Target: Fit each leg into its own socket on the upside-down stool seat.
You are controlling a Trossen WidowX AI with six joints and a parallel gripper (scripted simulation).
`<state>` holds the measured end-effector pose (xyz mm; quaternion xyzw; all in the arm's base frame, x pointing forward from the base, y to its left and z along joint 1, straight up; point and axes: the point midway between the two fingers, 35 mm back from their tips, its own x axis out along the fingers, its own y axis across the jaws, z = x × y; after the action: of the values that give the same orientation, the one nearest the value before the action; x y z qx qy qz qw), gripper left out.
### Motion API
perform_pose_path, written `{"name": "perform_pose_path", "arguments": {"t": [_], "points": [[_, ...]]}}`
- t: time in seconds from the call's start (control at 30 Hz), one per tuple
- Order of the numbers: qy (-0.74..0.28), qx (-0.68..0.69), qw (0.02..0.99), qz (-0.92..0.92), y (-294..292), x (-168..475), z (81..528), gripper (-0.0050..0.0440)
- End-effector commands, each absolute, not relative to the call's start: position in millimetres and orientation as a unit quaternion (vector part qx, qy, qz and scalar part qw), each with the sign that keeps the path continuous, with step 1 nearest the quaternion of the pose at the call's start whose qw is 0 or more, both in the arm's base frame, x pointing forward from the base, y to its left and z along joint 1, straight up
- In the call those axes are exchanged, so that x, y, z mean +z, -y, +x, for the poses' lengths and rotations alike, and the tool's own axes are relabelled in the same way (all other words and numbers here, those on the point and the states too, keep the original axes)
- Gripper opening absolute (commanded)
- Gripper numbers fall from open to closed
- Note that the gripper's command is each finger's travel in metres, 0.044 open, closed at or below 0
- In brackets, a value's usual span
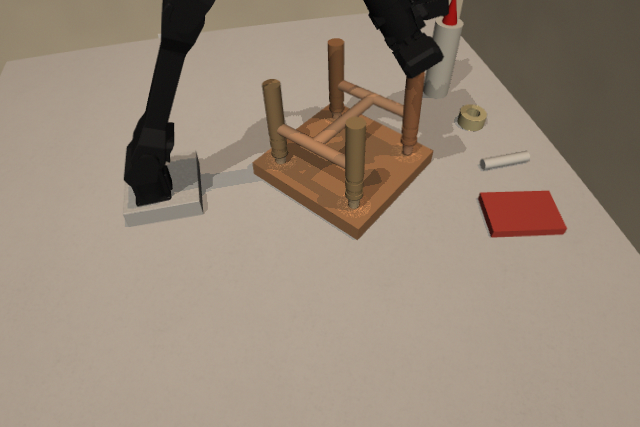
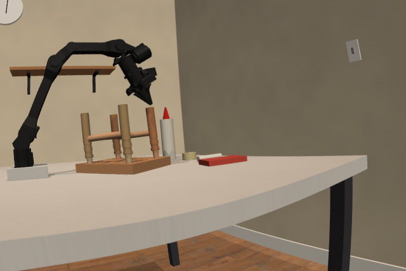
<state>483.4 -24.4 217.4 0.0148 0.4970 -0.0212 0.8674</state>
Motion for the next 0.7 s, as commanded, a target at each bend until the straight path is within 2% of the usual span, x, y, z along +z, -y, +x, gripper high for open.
{"name": "perform_pose_path", "arguments": {"t": [0.0,0.2,0.43,0.5,0.67], "points": [[-0.495,-0.022,0.868,0.014,24.8,222.2,486.1,0.0000],[-0.502,-0.019,0.865,0.013,21.4,226.9,474.3,0.0000],[-0.544,0.002,0.839,0.000,-0.4,244.9,390.4,0.0000],[-0.544,0.002,0.839,0.000,-0.4,244.9,390.4,0.0000],[-0.578,0.018,0.816,-0.011,-12.3,249.5,319.2,0.0000]]}}
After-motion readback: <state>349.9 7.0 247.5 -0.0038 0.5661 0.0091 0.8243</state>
